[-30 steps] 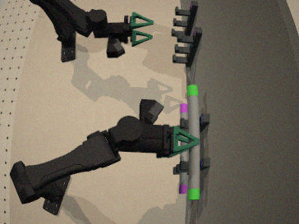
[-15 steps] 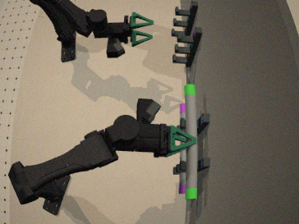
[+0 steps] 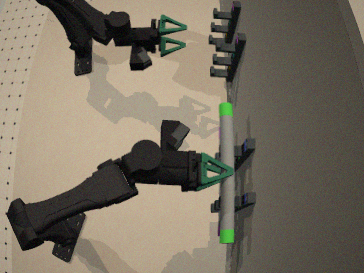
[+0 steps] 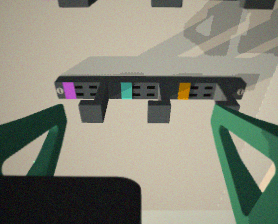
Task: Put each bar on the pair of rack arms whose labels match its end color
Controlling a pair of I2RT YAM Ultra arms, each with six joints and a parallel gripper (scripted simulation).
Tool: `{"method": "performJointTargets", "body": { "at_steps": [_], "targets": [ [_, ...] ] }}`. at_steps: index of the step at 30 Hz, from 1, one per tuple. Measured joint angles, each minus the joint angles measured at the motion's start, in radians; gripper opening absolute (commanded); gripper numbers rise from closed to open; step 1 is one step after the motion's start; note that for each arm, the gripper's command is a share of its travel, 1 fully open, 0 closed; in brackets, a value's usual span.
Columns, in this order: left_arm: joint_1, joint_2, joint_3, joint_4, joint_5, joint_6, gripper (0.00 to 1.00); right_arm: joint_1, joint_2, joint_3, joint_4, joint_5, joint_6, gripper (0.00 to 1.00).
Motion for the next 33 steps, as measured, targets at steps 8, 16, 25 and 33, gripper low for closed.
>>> {"method": "performJointTargets", "body": {
  "at_steps": [8, 16, 25, 33],
  "targets": [
    [0.000, 0.000, 0.000, 0.000, 0.000, 0.000, 1.00, 0.011, -0.022, -0.023, 0.003, 0.011, 0.000, 0.00],
    [0.000, 0.000, 0.000, 0.000, 0.000, 0.000, 1.00, 0.022, -0.043, -0.045, 0.005, 0.022, 0.000, 0.00],
    [0.000, 0.000, 0.000, 0.000, 0.000, 0.000, 1.00, 0.035, -0.068, -0.066, 0.006, 0.035, 0.000, 0.00],
    [0.000, 0.000, 0.000, 0.000, 0.000, 0.000, 1.00, 0.047, -0.088, -0.089, 0.006, 0.047, 0.000, 0.00]
  ]
}}
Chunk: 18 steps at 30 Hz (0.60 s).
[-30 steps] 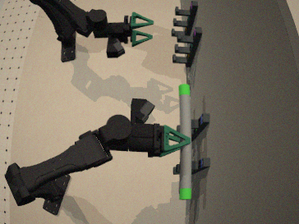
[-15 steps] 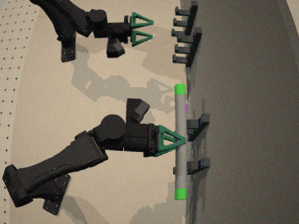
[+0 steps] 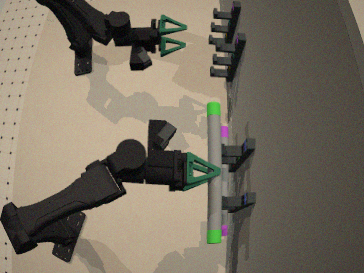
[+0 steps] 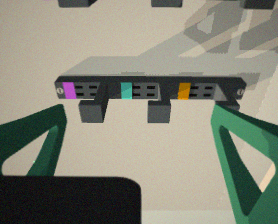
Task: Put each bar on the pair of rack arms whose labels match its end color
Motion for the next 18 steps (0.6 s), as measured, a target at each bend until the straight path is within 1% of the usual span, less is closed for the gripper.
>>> {"method": "performJointTargets", "body": {
  "at_steps": [18],
  "targets": [
    [0.000, 0.000, 0.000, 0.000, 0.000, 0.000, 1.00, 0.015, -0.031, -0.032, 0.001, 0.017, 0.000, 0.00]
  ]
}}
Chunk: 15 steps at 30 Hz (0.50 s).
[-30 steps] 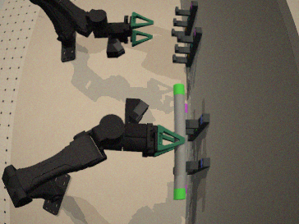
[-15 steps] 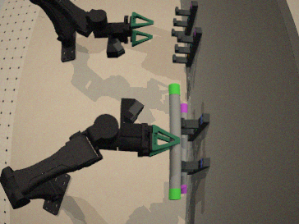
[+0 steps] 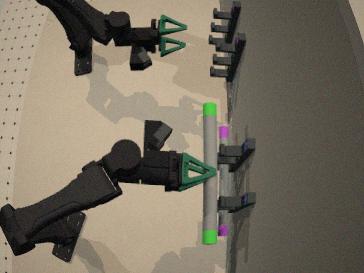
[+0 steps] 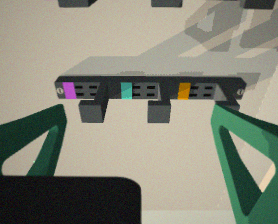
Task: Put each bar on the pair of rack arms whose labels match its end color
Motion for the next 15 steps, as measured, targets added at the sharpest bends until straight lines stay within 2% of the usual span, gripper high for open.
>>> {"method": "performJointTargets", "body": {
  "at_steps": [15],
  "targets": [
    [0.000, 0.000, 0.000, 0.000, 0.000, 0.000, 1.00, 0.000, -0.006, -0.023, 0.016, 0.001, 0.000, 0.00]
  ]
}}
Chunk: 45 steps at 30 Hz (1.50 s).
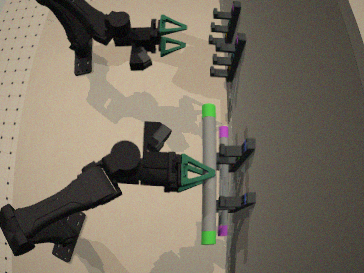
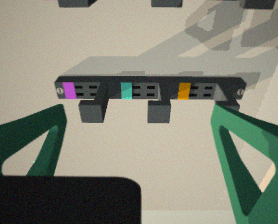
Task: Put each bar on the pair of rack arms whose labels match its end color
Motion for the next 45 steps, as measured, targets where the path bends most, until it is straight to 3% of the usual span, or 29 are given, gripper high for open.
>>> {"method": "performJointTargets", "body": {
  "at_steps": [45],
  "targets": [
    [0.000, 0.000, 0.000, 0.000, 0.000, 0.000, 1.00, 0.000, 0.000, -0.127, 0.134, 0.003, 0.000, 0.00]
  ]
}}
